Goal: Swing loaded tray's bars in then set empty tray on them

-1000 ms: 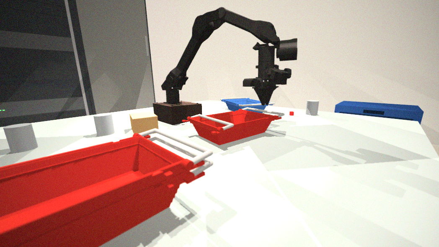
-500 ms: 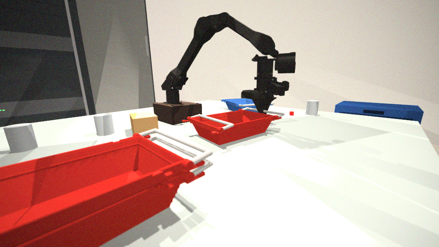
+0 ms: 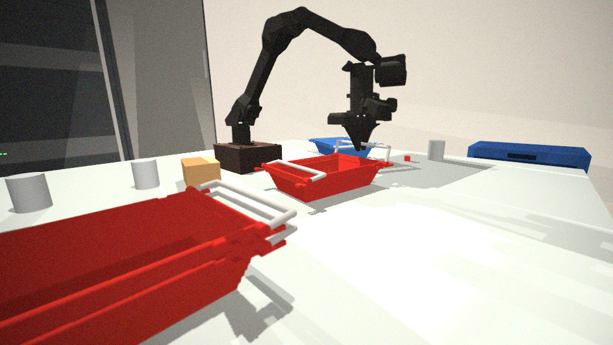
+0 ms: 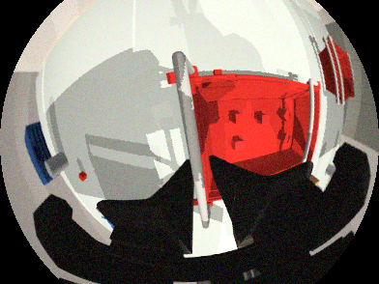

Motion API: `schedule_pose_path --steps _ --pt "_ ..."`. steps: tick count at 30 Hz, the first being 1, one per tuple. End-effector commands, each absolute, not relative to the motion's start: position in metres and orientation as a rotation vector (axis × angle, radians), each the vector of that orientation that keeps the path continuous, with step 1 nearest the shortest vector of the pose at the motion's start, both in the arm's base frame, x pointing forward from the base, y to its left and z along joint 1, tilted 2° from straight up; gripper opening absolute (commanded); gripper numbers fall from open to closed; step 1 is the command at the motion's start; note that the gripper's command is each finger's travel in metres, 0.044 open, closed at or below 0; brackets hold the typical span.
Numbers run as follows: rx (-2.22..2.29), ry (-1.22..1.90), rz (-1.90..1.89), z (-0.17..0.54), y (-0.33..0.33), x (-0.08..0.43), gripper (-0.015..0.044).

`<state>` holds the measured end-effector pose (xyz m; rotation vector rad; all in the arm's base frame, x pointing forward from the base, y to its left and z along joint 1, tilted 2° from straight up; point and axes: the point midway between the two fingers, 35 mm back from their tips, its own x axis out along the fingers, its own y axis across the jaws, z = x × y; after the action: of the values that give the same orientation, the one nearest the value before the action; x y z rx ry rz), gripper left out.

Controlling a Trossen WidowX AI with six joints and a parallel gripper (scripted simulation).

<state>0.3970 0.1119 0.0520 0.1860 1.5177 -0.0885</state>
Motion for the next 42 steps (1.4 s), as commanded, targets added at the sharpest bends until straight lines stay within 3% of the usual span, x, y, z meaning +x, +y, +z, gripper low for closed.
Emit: schedule_pose_path --steps 1,9,19,42 --pt "0.180 1.534 -0.103 0.043 0.094 0.392 0.0083" --pt "0.178 1.534 -0.104 0.024 0.073 0.389 0.0083" --pt "0.178 1.534 -0.104 0.069 0.075 0.389 0.0083" --pt "0.180 1.529 -0.108 0.063 0.074 0.390 0.0083"
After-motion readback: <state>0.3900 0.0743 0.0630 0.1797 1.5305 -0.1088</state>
